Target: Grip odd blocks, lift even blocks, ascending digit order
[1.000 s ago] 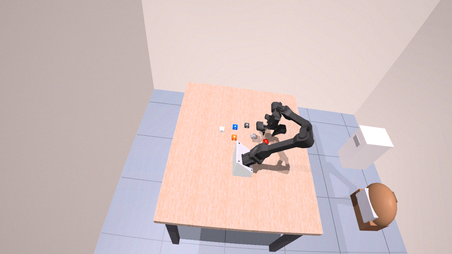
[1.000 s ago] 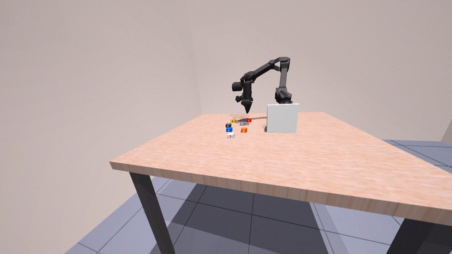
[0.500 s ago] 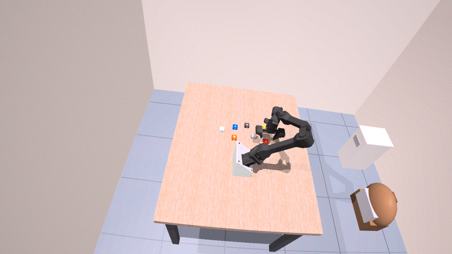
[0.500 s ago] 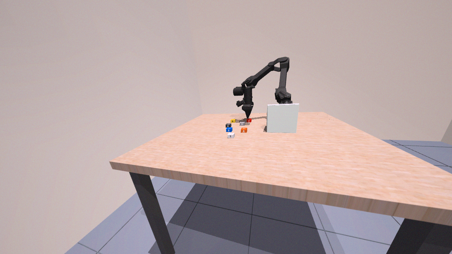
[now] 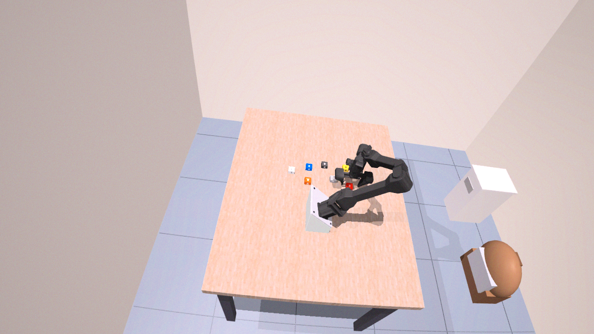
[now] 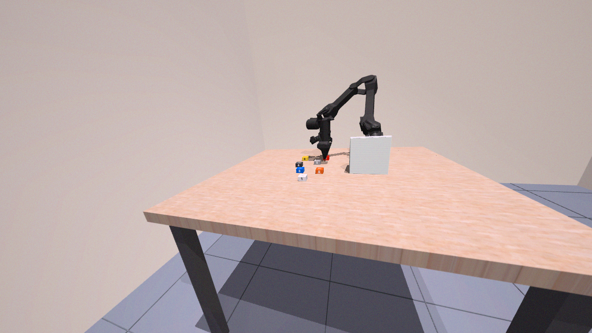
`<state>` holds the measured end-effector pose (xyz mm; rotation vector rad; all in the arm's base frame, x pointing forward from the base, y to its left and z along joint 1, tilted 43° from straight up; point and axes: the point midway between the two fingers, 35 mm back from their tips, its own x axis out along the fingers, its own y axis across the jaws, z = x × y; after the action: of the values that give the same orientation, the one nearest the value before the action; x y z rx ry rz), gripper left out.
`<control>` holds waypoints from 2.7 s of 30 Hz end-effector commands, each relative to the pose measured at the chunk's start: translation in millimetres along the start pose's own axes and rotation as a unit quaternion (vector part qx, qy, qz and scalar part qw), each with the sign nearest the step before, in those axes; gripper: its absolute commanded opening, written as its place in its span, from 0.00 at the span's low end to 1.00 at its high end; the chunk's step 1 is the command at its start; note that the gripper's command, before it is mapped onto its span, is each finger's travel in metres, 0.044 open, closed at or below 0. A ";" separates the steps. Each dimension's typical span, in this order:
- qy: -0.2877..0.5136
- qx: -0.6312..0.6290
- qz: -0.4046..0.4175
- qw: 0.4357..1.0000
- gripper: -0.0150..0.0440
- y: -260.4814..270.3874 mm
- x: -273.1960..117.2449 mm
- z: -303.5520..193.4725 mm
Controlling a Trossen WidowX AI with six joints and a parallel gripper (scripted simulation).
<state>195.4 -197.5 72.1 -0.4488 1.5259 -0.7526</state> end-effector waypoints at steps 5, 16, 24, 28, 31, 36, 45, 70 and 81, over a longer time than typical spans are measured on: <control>0.003 -0.005 0.003 1.000 0.71 2.3 4.8 -0.9; 0.003 -0.005 0.003 1.000 0.46 2.3 4.8 -0.9; 0.003 -0.005 0.003 1.000 0.46 2.3 4.8 -0.9; 0.003 -0.005 0.003 1.000 0.46 2.3 4.0 -0.9; 0.003 -0.005 0.003 1.000 0.46 2.3 0.5 -0.8; 0.003 -0.005 0.003 1.000 0.46 2.3 -5.8 -0.7; 0.003 -0.005 0.003 1.000 0.46 2.3 -10.2 -0.7; 0.003 -0.005 0.003 1.000 0.46 2.3 4.8 -0.9; 0.003 -0.005 0.003 1.000 0.64 2.3 4.8 -0.9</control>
<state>194.1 -199.2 67.9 -0.4493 1.5338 -0.7489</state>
